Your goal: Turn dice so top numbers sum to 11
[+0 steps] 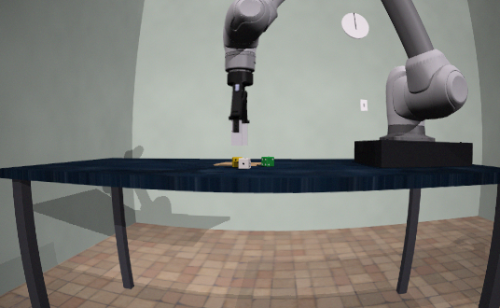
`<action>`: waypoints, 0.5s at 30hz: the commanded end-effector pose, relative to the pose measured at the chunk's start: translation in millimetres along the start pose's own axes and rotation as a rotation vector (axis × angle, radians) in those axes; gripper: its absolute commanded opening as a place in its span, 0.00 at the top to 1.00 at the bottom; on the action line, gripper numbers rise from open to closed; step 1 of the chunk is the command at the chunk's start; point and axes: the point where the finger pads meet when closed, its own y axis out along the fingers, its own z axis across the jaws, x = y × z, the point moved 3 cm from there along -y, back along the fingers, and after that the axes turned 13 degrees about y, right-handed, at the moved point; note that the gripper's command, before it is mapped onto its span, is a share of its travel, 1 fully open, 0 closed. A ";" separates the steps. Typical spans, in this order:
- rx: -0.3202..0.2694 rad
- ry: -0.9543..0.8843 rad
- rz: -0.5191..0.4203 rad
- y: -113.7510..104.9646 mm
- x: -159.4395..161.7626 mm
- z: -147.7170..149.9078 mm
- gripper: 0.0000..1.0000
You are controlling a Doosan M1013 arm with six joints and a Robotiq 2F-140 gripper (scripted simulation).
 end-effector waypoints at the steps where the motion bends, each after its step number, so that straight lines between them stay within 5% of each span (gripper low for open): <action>1: 0.000 0.000 0.000 -0.1 0.0 0.0 0.00; 15: 0.000 0.000 0.000 -12.1 0.0 0.0 0.00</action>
